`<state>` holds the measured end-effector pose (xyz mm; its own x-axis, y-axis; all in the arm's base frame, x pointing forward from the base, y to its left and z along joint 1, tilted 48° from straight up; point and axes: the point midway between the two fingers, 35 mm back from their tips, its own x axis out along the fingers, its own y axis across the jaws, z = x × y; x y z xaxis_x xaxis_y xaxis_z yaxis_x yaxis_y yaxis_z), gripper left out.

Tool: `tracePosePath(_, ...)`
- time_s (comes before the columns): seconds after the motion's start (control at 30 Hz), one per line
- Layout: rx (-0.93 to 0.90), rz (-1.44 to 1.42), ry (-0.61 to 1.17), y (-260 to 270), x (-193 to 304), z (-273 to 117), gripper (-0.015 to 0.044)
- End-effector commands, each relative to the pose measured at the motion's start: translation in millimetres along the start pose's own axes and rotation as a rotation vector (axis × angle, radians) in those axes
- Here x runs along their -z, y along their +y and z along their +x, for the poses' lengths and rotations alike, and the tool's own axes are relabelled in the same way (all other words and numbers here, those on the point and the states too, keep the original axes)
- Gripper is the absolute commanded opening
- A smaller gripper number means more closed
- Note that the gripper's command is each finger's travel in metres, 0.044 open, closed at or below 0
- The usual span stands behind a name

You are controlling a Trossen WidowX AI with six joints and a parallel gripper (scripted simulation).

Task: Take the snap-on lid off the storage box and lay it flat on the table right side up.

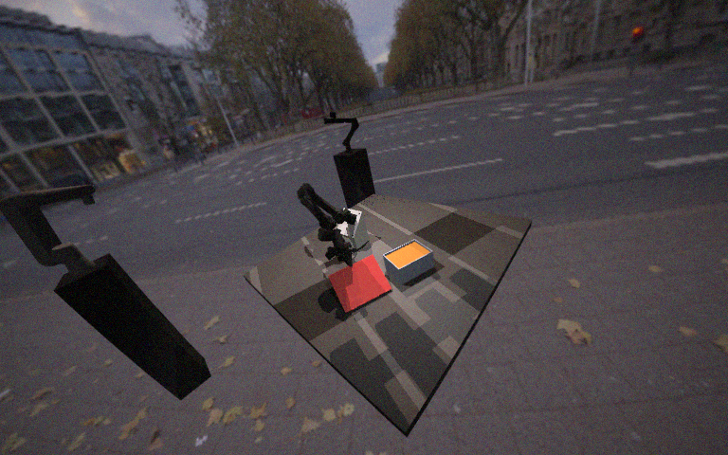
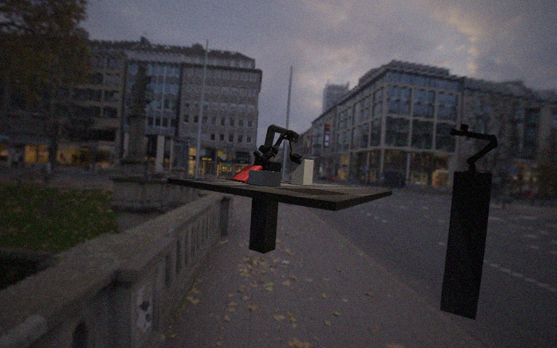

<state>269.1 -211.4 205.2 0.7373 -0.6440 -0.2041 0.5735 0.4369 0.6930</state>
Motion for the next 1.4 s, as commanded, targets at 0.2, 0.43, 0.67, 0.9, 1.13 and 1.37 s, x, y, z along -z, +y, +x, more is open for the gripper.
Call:
tracePosePath(0.2, 0.009, -0.007, 0.01, -10, 3, 6, 0.0)
tracePosePath(0.43, 0.009, -0.007, 0.01, -14, 3, 10, 0.0)
tracePosePath(0.67, 0.009, -0.008, 0.01, -18, 4, 13, 0.0)
tracePosePath(0.9, 0.009, -0.008, 0.01, -23, 4, 17, 0.0)
tracePosePath(1.13, 0.009, -0.008, 0.01, -27, 4, 20, 0.0)
tracePosePath(1.37, 0.009, -0.008, 0.01, -31, 4, 24, 0.0)
